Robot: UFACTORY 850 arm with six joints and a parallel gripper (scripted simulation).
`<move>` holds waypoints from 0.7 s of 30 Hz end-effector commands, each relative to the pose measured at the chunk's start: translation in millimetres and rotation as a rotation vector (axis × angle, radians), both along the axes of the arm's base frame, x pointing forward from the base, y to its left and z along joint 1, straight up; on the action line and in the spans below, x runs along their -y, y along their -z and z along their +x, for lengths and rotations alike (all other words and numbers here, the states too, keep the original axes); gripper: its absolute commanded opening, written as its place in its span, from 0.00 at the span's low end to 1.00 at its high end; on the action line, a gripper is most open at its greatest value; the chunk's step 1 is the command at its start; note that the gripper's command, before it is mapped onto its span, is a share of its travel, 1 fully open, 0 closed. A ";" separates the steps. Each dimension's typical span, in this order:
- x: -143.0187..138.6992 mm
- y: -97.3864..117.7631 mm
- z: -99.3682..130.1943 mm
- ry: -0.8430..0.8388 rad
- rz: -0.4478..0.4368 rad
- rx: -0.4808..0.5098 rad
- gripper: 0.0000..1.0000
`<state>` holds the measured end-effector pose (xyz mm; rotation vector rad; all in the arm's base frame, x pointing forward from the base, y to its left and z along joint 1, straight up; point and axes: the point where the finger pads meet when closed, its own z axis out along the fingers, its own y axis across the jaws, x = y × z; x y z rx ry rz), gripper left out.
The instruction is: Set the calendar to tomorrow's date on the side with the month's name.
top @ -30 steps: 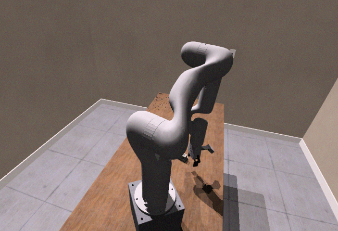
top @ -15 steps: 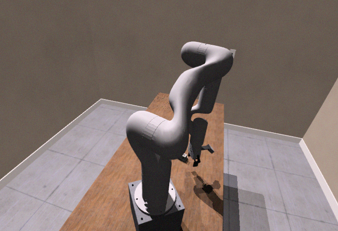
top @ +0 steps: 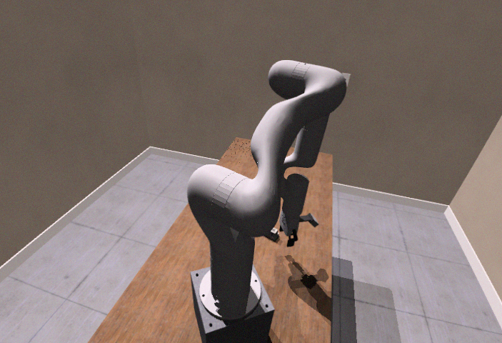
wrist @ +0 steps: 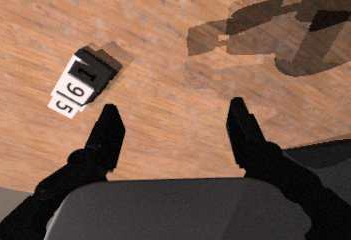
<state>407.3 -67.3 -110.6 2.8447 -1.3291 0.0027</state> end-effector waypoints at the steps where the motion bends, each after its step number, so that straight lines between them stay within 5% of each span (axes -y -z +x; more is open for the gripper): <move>1: 0.1 -11.3 0.9 0.000 0.000 0.002 1.00; 13: 0.0 -50.8 0.8 0.000 0.000 0.002 1.00; 21: 0.0 -54.7 0.8 0.000 0.000 0.002 1.00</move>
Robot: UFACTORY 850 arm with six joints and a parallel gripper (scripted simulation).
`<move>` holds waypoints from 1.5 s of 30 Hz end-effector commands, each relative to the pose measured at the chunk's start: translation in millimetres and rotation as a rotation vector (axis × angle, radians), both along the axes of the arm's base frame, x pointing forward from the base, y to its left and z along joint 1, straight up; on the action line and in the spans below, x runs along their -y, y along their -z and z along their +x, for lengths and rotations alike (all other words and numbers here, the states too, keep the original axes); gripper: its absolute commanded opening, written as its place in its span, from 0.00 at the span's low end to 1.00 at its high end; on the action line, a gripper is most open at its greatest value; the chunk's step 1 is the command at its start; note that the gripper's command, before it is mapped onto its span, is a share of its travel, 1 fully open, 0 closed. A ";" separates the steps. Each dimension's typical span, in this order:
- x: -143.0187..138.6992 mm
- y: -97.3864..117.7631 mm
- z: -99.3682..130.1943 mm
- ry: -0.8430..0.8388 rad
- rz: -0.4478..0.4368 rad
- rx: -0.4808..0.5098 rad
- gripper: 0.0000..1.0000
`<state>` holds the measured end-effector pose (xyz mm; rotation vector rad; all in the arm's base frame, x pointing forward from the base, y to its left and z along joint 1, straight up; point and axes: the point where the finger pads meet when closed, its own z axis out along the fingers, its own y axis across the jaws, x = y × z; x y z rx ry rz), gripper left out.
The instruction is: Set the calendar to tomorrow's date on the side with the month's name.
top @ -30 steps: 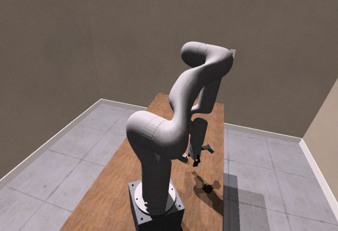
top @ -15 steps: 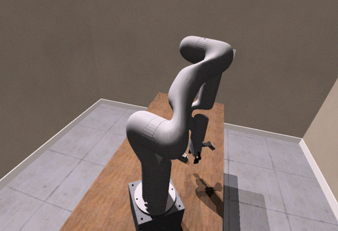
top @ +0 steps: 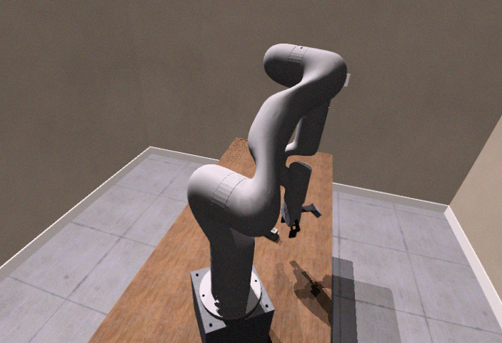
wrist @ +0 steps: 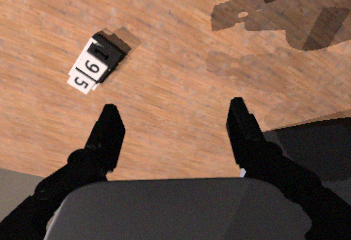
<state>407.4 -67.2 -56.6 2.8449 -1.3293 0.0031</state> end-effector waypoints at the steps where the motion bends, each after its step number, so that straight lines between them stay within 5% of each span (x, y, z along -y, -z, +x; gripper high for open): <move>1: 0.1 -0.7 0.8 0.000 0.000 0.001 1.00; 10: -1.0 0.1 2.5 0.016 -0.001 0.001 1.00; 33: -80.8 45.7 77.2 0.854 0.004 0.003 1.00; 34: -80.8 45.7 77.2 0.854 0.004 0.003 0.49; 45: -80.8 45.7 77.2 0.854 0.004 0.003 0.49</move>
